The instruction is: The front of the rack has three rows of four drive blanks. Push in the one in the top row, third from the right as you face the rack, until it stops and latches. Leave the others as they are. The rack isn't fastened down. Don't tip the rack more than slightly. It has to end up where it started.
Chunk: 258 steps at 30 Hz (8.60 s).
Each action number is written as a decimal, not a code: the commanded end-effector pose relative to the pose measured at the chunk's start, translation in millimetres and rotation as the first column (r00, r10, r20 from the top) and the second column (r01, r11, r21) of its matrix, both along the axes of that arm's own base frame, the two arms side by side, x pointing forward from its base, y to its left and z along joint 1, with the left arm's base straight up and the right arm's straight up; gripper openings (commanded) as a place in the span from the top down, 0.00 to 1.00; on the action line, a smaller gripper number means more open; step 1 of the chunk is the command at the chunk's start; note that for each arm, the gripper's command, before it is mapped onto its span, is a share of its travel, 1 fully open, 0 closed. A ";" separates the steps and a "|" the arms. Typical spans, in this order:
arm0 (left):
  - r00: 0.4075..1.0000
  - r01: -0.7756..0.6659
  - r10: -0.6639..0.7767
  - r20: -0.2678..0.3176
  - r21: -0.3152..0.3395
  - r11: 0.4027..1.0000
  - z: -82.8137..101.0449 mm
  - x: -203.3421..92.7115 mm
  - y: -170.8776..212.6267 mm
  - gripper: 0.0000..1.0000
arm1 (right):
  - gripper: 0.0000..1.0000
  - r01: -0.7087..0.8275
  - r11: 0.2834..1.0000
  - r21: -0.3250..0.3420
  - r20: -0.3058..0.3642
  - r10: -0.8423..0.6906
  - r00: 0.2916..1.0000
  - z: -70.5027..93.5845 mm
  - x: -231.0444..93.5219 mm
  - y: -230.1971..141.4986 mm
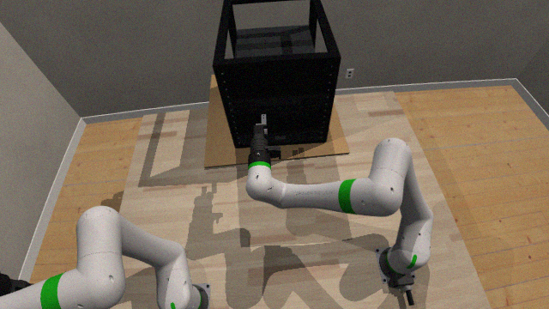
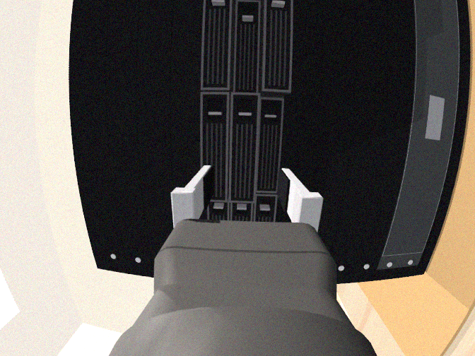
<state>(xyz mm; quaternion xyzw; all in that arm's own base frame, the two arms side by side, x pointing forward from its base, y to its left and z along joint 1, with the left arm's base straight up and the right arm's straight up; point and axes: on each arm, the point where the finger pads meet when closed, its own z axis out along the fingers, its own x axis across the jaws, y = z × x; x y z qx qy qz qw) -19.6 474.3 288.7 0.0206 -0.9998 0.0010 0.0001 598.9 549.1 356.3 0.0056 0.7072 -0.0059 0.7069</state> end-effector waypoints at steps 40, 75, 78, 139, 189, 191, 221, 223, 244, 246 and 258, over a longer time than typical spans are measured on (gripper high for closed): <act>1.000 0.000 0.000 0.000 0.002 1.000 0.9 0.1 0.3 0.00 | 0.00 0.000 1.000 0.002 0.002 0.000 1.000 1.7 -0.1 -0.1; 1.000 0.000 0.000 0.000 0.002 1.000 0.9 0.1 0.3 0.00 | 1.00 0.000 1.000 0.002 0.002 0.000 1.000 1.7 -0.1 -0.1; 1.000 0.000 0.000 0.000 0.002 1.000 0.9 0.1 0.3 0.00 | 1.00 0.000 1.000 0.002 0.002 0.000 1.000 1.7 -0.1 -0.1; 1.000 0.000 0.000 0.000 0.002 1.000 0.9 0.1 0.3 0.00 | 1.00 0.000 1.000 0.002 0.002 0.000 1.000 32.7 34.6 -18.5; 1.000 0.000 0.000 0.000 0.002 1.000 0.9 0.1 0.3 0.00 | 1.00 0.000 1.000 0.002 0.002 0.000 1.000 32.7 44.6 -18.7; 1.000 0.000 0.000 0.000 0.002 1.000 0.9 0.1 0.3 0.00 | 1.00 0.000 1.000 0.002 0.002 0.000 1.000 32.7 45.9 -18.7; 1.000 0.000 0.000 0.000 0.002 1.000 0.9 0.1 0.3 0.00 | 1.00 0.000 1.000 0.002 0.002 0.000 1.000 32.8 64.5 -19.0; 1.000 0.000 0.000 0.000 0.002 1.000 0.9 0.1 0.3 0.00 | 1.00 0.000 1.000 0.002 0.002 0.000 1.000 32.8 64.5 -19.0; 1.000 0.000 0.000 0.000 0.002 1.000 0.9 0.1 0.3 0.00 | 1.00 0.000 1.000 0.002 0.002 0.000 1.000 32.8 67.6 -19.1; 1.000 0.000 0.000 0.000 0.002 1.000 0.9 0.1 0.3 0.00 | 1.00 0.000 1.000 0.002 0.002 0.000 1.000 32.8 68.2 -19.1; 1.000 0.000 0.000 0.000 0.002 1.000 0.9 0.1 0.3 0.00 | 1.00 0.000 1.000 0.002 0.002 0.000 1.000 32.8 70.5 -19.1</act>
